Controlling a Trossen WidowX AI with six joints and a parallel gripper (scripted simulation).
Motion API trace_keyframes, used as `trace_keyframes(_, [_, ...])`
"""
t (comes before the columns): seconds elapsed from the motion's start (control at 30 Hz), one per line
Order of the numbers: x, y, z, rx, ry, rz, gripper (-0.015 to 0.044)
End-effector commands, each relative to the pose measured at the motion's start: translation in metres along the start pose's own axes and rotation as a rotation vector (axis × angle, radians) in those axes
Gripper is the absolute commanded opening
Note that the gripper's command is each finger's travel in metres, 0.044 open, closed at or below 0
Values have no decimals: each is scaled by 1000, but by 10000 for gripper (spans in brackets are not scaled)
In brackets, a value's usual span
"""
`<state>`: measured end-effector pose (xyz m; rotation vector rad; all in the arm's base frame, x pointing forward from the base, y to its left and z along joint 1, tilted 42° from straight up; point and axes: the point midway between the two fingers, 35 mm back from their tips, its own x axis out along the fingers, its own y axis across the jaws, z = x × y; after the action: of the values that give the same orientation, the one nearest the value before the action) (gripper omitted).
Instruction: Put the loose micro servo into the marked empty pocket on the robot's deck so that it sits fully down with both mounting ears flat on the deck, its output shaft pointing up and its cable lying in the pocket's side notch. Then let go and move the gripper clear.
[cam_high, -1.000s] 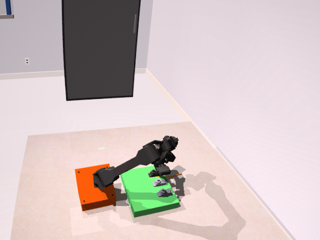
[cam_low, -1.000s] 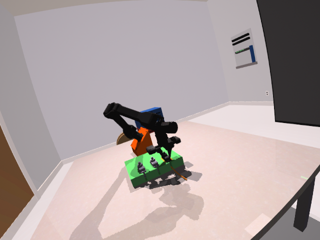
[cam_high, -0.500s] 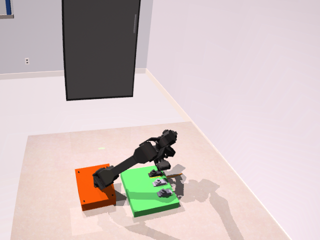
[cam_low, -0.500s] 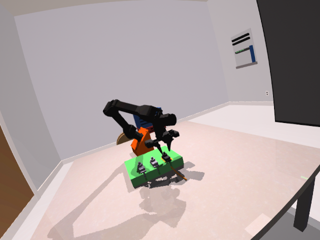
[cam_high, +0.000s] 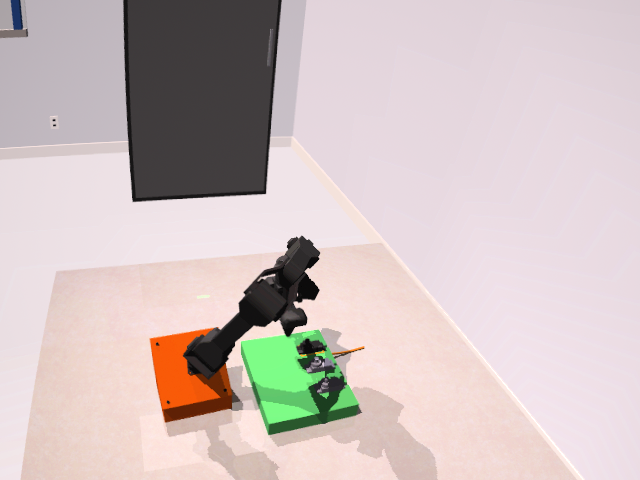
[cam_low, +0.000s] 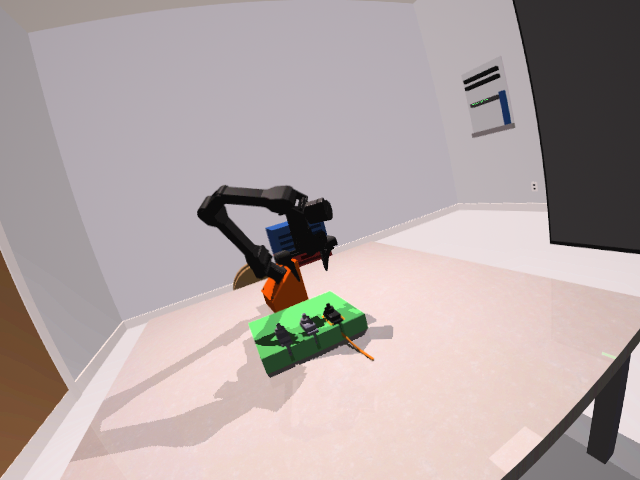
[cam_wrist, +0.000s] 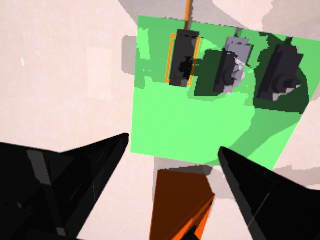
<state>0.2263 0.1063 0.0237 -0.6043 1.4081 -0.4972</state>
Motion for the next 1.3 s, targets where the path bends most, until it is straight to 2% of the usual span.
trace_keyframes(0.0, [-6, -2, -4, 8, 7, -1, 440])
trace_keyframes(0.23, [-49, -2, -3, -3, -2, 1, 440])
trace_keyframes(1.27, [-49, -2, -3, -3, -2, 1, 440])
